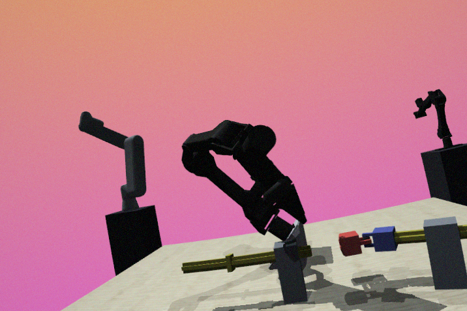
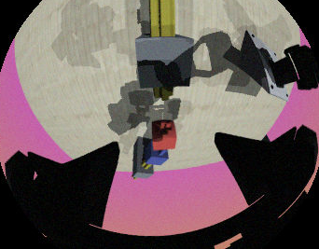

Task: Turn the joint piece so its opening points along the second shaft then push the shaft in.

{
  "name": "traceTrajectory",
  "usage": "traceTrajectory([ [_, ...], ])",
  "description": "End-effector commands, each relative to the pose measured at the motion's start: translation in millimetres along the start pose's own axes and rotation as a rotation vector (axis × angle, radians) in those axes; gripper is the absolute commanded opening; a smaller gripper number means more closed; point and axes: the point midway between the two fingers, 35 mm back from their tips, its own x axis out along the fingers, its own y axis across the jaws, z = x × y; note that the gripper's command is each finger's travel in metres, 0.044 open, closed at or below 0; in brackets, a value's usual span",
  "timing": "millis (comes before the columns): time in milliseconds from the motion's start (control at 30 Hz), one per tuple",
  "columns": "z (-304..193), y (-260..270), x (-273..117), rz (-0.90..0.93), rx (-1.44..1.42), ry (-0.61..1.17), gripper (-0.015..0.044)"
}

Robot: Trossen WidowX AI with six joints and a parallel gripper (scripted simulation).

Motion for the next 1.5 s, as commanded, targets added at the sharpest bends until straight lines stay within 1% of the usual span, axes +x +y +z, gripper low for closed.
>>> traceTrajectory([
  [0, 6, 2, -3, 0.001, -0.011, 0.0, 0.044],
  [333, 109, 21, -57, 0.028, -0.308, -0.105, 0.044],
  [633, 199, 2, -104, -0.035, -0.576, -0.197, 0.044],
  [700, 210, -3, -111, -0.05, -0.616, -0.207, 0.044],
  [967, 213, -4, -110, -0.048, -0.604, -0.219, 0.044],
  [1467, 231, -4, -66, 0.089, -0.191, -0.452, 0.044],
])
